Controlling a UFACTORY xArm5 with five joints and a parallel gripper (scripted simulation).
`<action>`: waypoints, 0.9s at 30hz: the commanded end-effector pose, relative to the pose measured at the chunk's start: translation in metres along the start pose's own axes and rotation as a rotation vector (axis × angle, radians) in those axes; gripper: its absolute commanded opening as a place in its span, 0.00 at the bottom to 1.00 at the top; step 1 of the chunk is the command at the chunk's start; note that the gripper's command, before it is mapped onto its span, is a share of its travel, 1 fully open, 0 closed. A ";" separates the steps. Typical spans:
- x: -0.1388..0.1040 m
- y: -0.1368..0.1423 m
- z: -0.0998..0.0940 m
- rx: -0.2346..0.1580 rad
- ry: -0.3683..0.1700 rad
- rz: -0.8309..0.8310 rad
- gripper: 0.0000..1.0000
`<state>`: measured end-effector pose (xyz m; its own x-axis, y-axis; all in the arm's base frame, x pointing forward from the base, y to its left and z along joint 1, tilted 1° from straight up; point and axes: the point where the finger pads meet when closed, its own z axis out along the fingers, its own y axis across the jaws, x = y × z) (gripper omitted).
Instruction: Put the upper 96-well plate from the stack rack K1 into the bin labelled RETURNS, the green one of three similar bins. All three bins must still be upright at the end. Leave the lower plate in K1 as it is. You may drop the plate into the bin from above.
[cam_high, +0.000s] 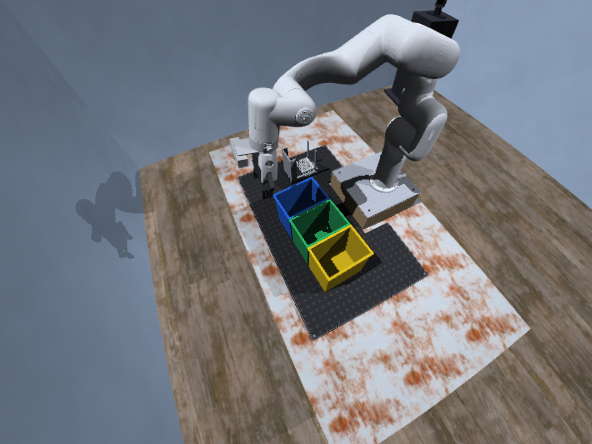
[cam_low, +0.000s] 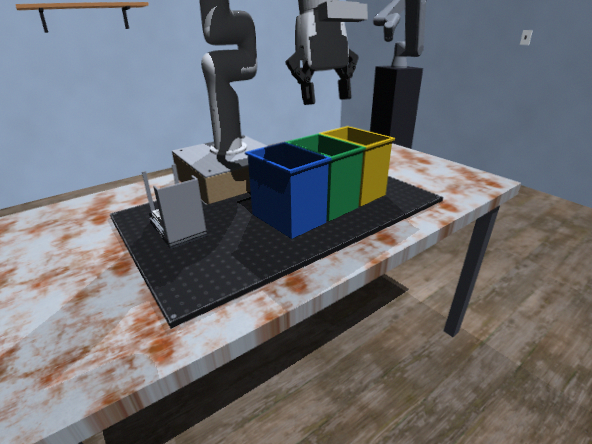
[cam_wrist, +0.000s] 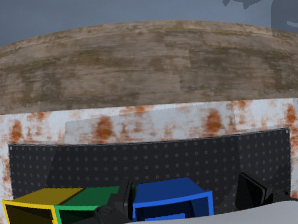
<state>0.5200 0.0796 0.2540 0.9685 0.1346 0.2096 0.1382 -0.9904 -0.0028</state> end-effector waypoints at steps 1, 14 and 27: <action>-0.014 0.009 -0.005 -0.004 0.001 0.001 1.00; -0.056 0.033 -0.012 -0.012 -0.096 0.065 1.00; -0.102 0.069 -0.014 0.000 -0.187 -0.065 1.00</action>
<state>0.4338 0.0123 0.2493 0.9935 0.1010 0.0515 0.1010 -0.9949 0.0038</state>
